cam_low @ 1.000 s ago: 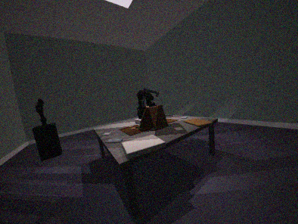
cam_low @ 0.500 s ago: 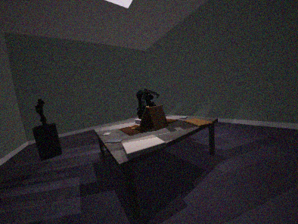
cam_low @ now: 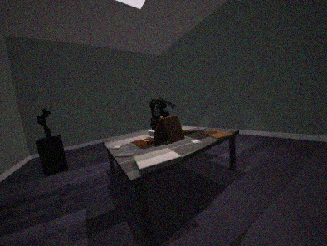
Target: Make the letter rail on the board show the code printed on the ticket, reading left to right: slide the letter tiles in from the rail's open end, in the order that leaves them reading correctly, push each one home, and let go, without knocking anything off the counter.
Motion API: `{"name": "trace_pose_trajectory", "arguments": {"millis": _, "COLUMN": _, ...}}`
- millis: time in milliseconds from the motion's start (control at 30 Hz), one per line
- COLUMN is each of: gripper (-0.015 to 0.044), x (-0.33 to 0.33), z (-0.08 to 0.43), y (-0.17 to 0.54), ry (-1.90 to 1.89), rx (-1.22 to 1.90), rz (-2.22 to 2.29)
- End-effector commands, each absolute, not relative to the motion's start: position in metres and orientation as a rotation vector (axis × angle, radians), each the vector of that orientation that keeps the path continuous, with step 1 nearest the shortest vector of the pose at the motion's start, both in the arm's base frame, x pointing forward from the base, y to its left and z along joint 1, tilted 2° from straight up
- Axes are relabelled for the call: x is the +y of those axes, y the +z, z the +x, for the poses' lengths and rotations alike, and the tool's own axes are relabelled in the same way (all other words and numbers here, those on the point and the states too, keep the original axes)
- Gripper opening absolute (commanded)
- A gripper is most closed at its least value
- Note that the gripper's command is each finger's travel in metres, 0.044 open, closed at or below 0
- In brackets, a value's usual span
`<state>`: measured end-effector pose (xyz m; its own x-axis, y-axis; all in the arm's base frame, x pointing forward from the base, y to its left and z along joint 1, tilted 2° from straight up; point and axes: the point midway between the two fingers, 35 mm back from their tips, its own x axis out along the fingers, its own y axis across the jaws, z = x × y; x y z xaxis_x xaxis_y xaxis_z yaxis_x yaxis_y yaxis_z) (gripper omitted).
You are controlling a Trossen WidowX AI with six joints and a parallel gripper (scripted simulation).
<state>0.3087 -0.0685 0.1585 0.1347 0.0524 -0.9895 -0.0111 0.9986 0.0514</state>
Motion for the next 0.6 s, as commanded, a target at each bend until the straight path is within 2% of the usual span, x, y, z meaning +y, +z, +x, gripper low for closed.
{"name": "trace_pose_trajectory", "arguments": {"millis": 0, "gripper": 0.0157, "x": -0.070, "z": 0.299, "y": 0.181, "ry": 0.248, "rx": 1.350, "rz": -0.121}}
{"name": "trace_pose_trajectory", "arguments": {"millis": 367, "gripper": 0.0440, "x": -0.063, "z": 0.259, "y": 0.251, "ry": 0.828, "rx": 0.846, "rz": -0.831}}
{"name": "trace_pose_trajectory", "arguments": {"millis": 567, "gripper": 0.0440, "x": -0.054, "z": 0.237, "y": 0.284, "ry": 0.966, "rx": 0.529, "rz": -1.230}}
